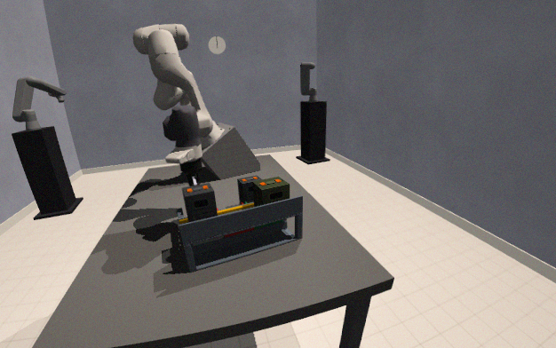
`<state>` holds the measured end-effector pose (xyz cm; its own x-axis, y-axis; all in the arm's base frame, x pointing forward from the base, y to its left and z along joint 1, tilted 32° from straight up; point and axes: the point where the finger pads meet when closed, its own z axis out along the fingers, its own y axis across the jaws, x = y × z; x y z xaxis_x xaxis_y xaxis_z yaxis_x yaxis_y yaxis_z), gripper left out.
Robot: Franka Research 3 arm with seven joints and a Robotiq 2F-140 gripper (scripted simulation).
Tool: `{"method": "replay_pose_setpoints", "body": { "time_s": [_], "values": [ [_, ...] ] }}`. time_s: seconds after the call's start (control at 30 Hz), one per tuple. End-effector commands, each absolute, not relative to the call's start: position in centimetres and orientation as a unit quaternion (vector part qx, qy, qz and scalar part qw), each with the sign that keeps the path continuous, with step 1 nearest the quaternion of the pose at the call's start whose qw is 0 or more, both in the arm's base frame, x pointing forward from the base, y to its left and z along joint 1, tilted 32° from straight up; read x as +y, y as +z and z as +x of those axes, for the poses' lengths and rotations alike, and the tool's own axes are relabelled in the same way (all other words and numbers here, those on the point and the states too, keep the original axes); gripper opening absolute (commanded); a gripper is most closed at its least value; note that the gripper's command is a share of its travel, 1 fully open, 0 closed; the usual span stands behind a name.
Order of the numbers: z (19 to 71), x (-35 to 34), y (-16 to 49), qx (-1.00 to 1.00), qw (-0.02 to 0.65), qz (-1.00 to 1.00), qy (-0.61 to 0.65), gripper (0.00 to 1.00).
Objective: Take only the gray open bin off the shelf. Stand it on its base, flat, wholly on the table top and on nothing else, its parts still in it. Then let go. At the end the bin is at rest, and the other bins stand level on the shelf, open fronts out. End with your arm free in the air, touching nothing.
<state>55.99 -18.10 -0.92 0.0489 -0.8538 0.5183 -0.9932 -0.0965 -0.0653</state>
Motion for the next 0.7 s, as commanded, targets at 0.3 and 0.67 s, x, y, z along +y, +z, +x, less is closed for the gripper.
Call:
{"method": "replay_pose_setpoints", "body": {
  "time_s": [0.3,0.67],
  "values": [
    [55.98,-17.85,-0.53,-0.652,0.158,0.707,0.221,0.0],
    [55.85,-17.31,0.38,-0.652,0.158,0.707,0.221,0.0]
  ]
}}
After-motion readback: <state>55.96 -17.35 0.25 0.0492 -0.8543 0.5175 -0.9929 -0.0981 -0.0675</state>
